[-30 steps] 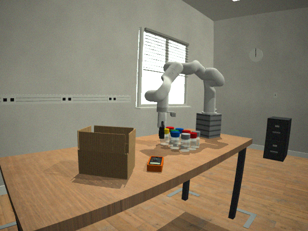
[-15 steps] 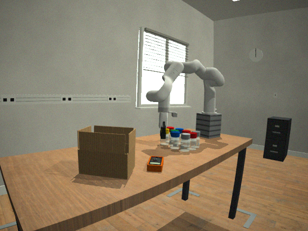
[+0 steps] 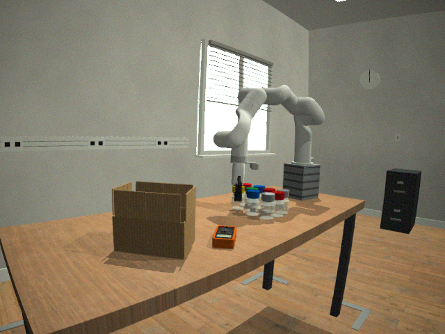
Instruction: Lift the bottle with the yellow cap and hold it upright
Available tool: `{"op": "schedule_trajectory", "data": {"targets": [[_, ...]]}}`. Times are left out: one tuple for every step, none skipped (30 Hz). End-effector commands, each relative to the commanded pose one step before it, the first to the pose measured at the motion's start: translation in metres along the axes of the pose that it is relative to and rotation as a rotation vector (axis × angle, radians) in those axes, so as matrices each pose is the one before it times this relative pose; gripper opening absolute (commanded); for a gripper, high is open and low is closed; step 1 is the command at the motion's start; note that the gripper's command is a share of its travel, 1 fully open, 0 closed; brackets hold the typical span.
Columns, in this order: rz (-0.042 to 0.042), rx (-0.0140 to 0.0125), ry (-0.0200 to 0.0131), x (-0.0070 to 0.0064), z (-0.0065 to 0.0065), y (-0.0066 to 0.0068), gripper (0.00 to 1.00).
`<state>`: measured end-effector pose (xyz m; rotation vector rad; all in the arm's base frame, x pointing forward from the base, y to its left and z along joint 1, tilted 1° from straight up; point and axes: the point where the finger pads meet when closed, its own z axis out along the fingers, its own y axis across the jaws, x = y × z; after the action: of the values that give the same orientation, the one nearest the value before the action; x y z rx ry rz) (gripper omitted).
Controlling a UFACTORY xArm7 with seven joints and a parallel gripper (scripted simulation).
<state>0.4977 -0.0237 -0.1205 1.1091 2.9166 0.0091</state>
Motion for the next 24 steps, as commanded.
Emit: {"op": "schedule_trajectory", "data": {"targets": [[0.00001,-0.00232,-0.00312,0.00085,-0.00130,0.00094,0.79],[0.00000,0.00000,0.00000,0.00027,0.00003,0.00000,0.79],[0.00000,0.00000,0.00000,0.00023,0.00003,0.00000,0.79],[0.00000,0.00000,0.00000,0.00019,0.00002,0.00000,0.79],[0.00000,0.00000,0.00000,0.00014,0.00002,0.00000,0.79],[0.00000,0.00000,0.00000,0.00010,0.00001,0.00000,0.79],[0.00000,0.00000,0.00000,0.00008,0.00001,0.00000,0.79],[0.00000,0.00000,0.00000,0.00000,0.00000,0.00000,0.79],[0.00000,0.00000,0.00000,0.00000,0.00000,0.00000,0.79],[-0.00001,0.00006,0.00011,-0.00068,-0.00258,0.00001,0.79],[0.00000,-0.00001,-0.00001,0.00005,-0.00250,0.00001,0.79],[0.00000,-0.00001,-0.00001,0.00005,-0.00250,0.00001,0.79],[0.00000,-0.00001,-0.00001,0.00005,-0.00250,0.00001,0.79],[0.00000,-0.00001,-0.00001,0.00005,-0.00250,0.00001,0.79],[0.00000,-0.00001,-0.00001,0.00005,-0.00250,0.00001,0.79],[0.00000,-0.00001,-0.00001,0.00005,-0.00250,0.00001,0.79],[0.00000,-0.00001,-0.00001,0.00005,-0.00250,0.00001,0.79],[0.00000,-0.00001,-0.00001,0.00005,-0.00250,0.00001,0.79],[0.00000,-0.00001,-0.00001,0.00005,-0.00250,0.00001,0.79],[0.00000,0.00000,0.00000,0.00000,0.00000,0.00000,0.79],[0.00000,0.00000,0.00000,0.00000,0.00000,0.00000,0.79],[0.00000,0.00000,0.00000,0.00000,0.00000,0.00000,0.79],[0.00000,0.00000,0.00000,0.00000,0.00000,0.00000,0.79],[0.00000,0.00000,0.00000,0.00000,0.00000,0.00000,0.79]]}}
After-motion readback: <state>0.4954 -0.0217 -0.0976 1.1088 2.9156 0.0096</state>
